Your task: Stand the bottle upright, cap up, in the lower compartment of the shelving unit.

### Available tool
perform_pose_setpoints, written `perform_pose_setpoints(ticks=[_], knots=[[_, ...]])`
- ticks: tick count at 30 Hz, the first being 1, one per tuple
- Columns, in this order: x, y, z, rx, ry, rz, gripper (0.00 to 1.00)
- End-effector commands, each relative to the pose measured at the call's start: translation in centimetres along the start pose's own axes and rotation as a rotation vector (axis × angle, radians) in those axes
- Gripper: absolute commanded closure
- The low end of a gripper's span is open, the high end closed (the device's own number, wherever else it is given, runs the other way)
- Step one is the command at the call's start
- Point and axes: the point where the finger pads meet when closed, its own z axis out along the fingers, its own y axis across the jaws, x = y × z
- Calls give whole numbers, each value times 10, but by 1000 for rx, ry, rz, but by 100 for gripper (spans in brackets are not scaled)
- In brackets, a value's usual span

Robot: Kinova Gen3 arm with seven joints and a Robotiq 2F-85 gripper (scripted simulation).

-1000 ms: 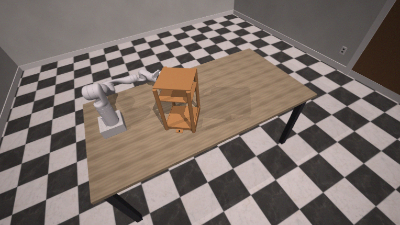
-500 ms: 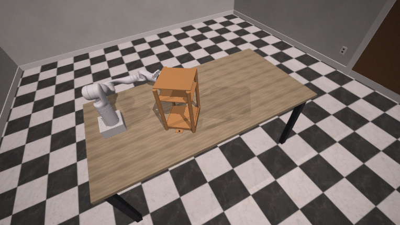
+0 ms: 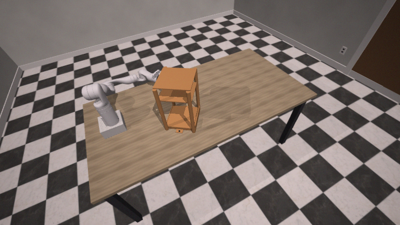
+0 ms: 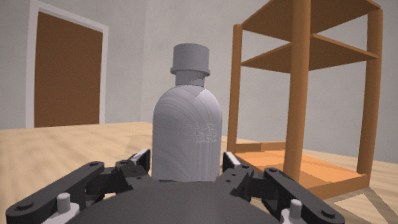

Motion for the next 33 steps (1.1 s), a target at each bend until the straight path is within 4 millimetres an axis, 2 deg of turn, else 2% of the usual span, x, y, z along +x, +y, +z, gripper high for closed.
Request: perform_pose_setpoints(ticks=[1, 7, 8, 33], knots=[[1, 0, 0, 0, 0, 2, 18], [1, 0, 0, 0, 0, 2, 18], [1, 0, 0, 0, 0, 2, 100], [1, 0, 0, 0, 0, 2, 100]])
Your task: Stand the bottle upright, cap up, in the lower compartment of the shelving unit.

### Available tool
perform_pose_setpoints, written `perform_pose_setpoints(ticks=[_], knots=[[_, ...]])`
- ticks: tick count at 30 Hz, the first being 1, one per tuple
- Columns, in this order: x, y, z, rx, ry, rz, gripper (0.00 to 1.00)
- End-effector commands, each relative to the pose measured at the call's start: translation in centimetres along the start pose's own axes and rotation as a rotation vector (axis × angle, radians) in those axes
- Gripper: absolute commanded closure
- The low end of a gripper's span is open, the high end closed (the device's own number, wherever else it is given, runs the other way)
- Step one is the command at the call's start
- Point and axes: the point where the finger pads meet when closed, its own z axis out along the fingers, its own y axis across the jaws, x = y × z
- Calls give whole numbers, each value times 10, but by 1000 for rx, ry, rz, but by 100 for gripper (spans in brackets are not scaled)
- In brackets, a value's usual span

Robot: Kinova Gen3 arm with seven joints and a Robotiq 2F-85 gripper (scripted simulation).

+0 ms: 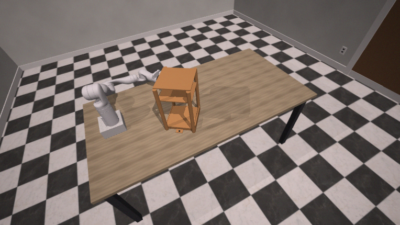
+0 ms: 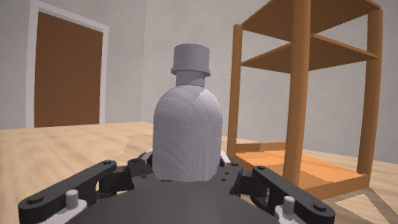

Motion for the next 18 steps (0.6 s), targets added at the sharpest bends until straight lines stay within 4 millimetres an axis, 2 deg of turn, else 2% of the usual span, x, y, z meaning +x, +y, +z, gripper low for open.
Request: perform_pose_setpoints(ticks=[1, 12, 18], knots=[[1, 0, 0, 0, 0, 2, 100], [2, 0, 0, 0, 0, 2, 100], [11, 0, 0, 0, 0, 2, 100]])
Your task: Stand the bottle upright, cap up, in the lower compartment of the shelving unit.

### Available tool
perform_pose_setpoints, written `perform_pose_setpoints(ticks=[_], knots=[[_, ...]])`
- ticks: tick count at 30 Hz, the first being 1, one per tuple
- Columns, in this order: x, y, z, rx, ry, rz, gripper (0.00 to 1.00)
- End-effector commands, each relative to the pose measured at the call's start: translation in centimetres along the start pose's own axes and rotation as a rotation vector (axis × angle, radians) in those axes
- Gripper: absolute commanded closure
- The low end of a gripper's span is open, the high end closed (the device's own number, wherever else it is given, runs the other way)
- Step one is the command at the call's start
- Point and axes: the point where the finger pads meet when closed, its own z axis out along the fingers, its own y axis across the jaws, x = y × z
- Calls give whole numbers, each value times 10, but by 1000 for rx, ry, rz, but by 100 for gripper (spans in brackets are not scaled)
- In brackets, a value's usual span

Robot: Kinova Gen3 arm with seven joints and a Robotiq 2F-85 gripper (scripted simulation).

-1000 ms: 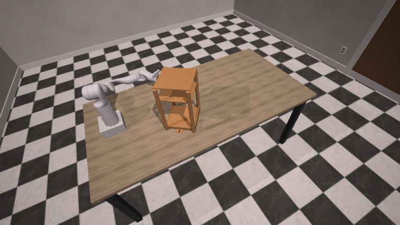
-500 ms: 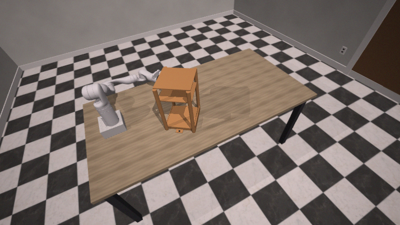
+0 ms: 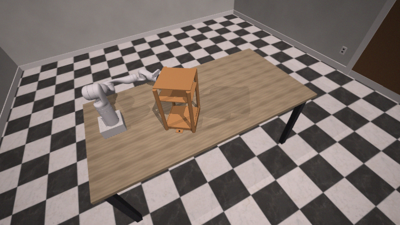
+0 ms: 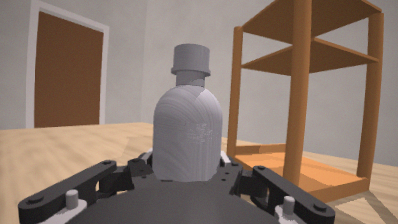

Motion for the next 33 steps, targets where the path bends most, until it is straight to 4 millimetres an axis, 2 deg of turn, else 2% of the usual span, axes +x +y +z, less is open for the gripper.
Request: perform_pose_setpoints(ticks=[1, 17, 33], knots=[[6, 0, -1, -1, -1, 7, 100], [44, 0, -1, -1, -1, 7, 100], [47, 0, -1, -1, -1, 7, 100]])
